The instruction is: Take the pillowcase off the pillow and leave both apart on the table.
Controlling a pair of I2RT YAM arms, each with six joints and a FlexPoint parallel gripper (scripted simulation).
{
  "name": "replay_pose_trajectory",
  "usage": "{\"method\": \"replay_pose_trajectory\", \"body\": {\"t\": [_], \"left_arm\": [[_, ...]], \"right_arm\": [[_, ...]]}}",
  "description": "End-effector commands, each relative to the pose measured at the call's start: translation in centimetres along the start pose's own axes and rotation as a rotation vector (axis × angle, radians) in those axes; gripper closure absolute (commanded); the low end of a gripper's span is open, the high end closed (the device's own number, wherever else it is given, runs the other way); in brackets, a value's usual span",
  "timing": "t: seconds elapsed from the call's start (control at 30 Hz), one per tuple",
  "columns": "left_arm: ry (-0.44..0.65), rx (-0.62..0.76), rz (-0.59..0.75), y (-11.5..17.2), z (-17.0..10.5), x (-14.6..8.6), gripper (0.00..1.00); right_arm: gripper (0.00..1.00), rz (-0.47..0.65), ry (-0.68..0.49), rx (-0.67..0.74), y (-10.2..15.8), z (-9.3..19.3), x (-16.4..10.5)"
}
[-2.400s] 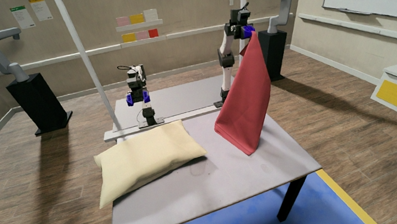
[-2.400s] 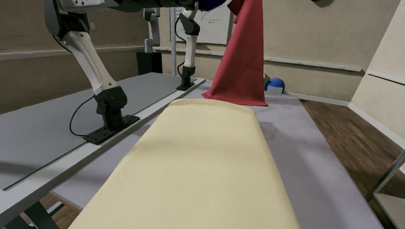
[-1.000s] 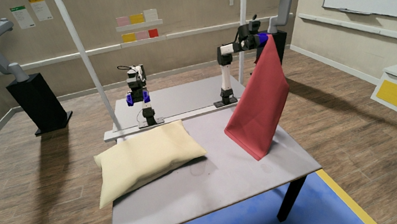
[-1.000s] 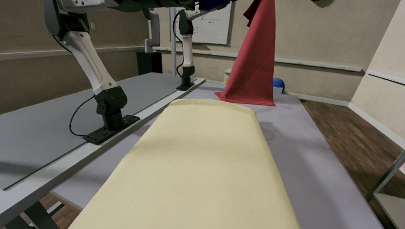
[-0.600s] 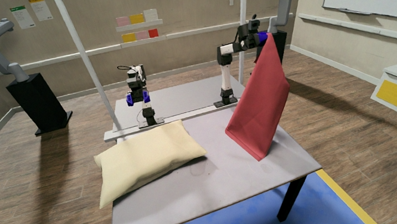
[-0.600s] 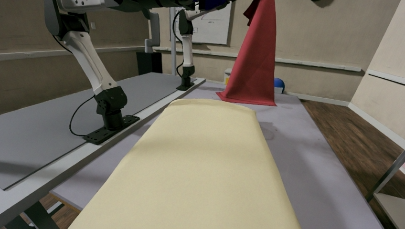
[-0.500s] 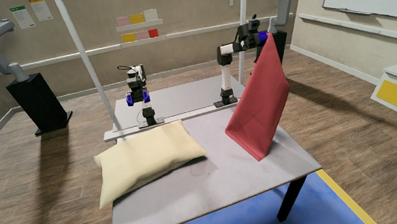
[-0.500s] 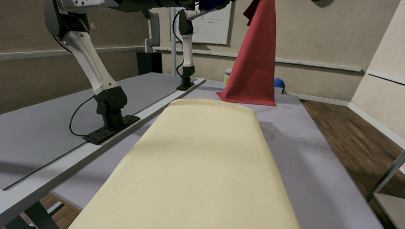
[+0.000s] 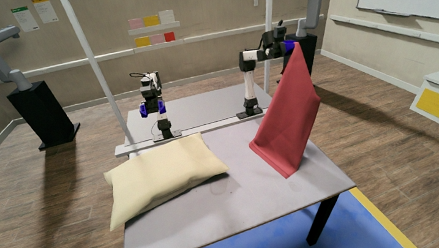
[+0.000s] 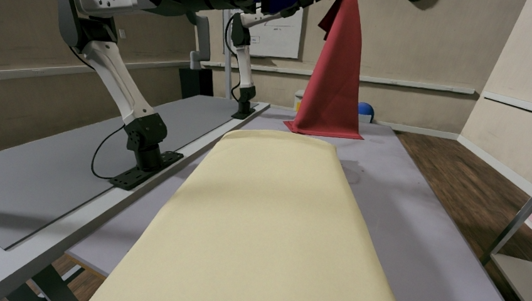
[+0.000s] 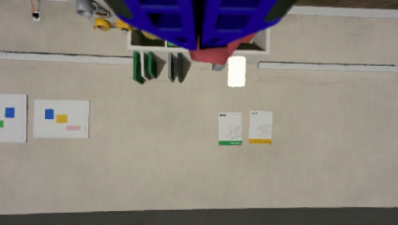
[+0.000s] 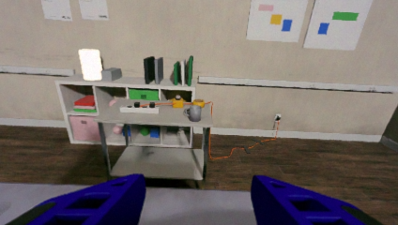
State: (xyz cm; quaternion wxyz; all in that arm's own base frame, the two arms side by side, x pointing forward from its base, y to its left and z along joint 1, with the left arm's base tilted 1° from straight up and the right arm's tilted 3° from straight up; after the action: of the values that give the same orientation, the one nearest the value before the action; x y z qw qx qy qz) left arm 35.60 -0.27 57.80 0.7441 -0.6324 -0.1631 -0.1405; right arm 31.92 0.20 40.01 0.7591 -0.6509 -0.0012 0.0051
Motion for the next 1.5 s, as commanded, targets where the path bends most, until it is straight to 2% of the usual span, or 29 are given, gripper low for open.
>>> {"method": "replay_pose_trajectory", "body": {"t": [0.0,0.57,0.67,0.77,0.93,1.1,1.3,1.37,1.4,1.47], "left_arm": [[-0.028,-0.008,-0.104,-2.1,0.6,-1.7,1.0],[-0.031,-0.005,-0.097,1.2,0.3,-5.4,1.0],[-0.027,-0.007,-0.097,1.2,0.2,-5.5,1.0],[-0.028,-0.007,-0.122,-0.3,0.3,-5.5,1.0],[-0.02,-0.007,-0.083,1.2,0.0,-4.7,1.0],[-0.021,-0.008,-0.096,0.6,0.1,-5.1,1.0],[-0.016,-0.008,-0.075,1.4,-0.1,-4.6,1.0],[-0.019,-0.008,-0.09,0.7,0.0,-5.0,1.0],[-0.015,-0.008,-0.056,2.3,-0.2,-5.5,1.0],[-0.018,-0.006,-0.061,2.4,-0.1,-5.7,1.0]], "right_arm": [[0.4,-0.036,-0.011,0.009,-1.3,0.4,0.0],[0.4,-0.036,-0.011,0.009,-1.3,0.4,0.0],[0.4,-0.036,-0.011,0.009,-1.3,0.4,0.0],[0.4,-0.036,-0.011,0.009,-1.3,0.4,0.0],[0.4,-0.036,-0.011,0.009,-1.3,0.4,0.0],[0.4,-0.036,-0.011,0.009,-1.3,0.4,0.0],[0.4,-0.036,-0.011,0.009,-1.3,0.4,0.0],[0.4,-0.036,-0.011,0.009,-1.3,0.4,0.0],[0.4,-0.036,-0.011,0.009,-1.3,0.4,0.0],[0.4,-0.036,-0.011,0.009,-1.3,0.4,0.0]]}}
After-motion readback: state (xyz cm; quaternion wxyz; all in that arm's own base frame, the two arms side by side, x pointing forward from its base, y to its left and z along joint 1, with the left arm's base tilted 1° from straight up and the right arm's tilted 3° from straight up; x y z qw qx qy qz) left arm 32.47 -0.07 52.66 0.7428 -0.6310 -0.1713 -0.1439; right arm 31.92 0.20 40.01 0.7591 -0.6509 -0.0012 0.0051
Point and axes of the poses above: on each arm, the point where the finger pads meet when closed, its own x axis out along the fingers, its own z axis across the jaws, y = z × x, the point moved 6 cm from there along -x, back along the fingers, and after that the axes turned 9 degrees about x, right-handed, at the moved point
